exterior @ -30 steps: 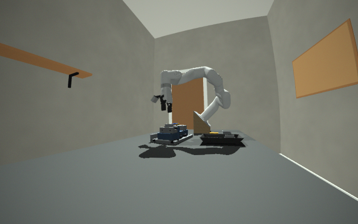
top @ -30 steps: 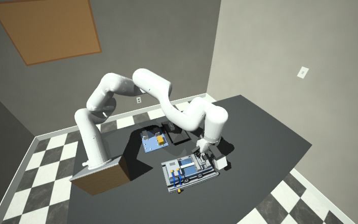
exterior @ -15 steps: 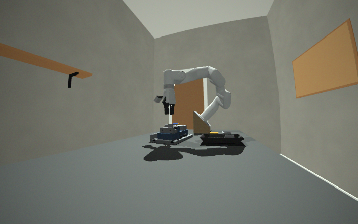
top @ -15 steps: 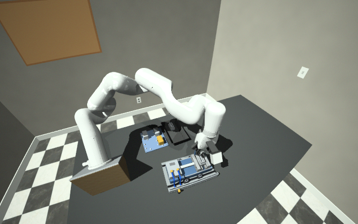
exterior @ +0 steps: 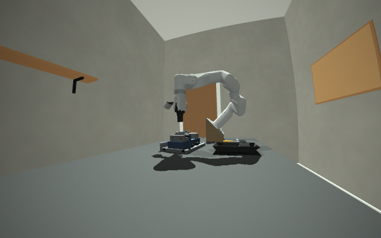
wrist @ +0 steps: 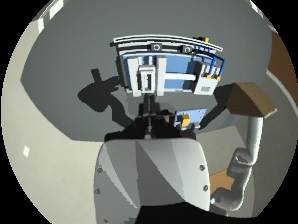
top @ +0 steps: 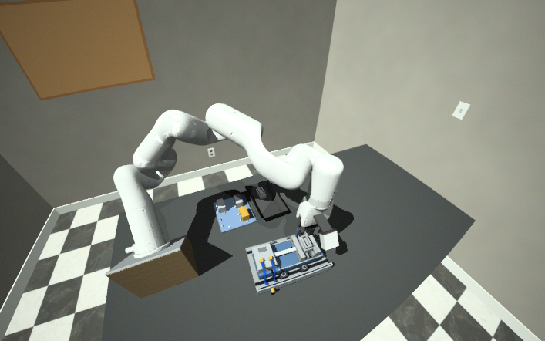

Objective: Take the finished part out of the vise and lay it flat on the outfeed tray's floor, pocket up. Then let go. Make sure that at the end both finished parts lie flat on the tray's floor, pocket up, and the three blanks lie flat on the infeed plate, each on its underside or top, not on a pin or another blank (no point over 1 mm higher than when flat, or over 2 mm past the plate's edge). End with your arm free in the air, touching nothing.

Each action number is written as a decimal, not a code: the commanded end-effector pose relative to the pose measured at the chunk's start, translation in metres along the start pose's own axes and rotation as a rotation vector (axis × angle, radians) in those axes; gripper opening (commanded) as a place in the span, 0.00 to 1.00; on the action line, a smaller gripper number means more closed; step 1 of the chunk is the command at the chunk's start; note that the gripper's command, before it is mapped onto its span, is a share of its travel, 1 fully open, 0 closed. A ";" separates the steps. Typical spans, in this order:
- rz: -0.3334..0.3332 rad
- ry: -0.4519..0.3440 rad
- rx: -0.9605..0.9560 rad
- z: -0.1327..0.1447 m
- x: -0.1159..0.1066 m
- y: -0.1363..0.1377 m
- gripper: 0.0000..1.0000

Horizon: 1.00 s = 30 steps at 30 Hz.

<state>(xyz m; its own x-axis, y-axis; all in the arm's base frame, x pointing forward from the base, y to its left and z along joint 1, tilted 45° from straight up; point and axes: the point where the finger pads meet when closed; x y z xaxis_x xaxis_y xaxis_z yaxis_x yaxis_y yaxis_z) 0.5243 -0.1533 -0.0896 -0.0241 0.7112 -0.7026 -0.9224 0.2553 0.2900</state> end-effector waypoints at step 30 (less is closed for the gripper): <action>-0.005 0.001 -0.001 0.000 -0.002 -0.001 0.69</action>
<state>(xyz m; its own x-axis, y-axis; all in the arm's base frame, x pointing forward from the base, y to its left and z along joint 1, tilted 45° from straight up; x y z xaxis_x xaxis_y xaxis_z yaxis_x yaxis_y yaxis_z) 0.5243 -0.1533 -0.0895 -0.0242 0.7112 -0.7026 -0.9224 0.2552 0.2900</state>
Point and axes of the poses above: the point where the finger pads meet when closed, its own x axis out along the fingers, its own y axis across the jaws, z = x × y, and after that the axes turned 14 degrees about x, right-handed
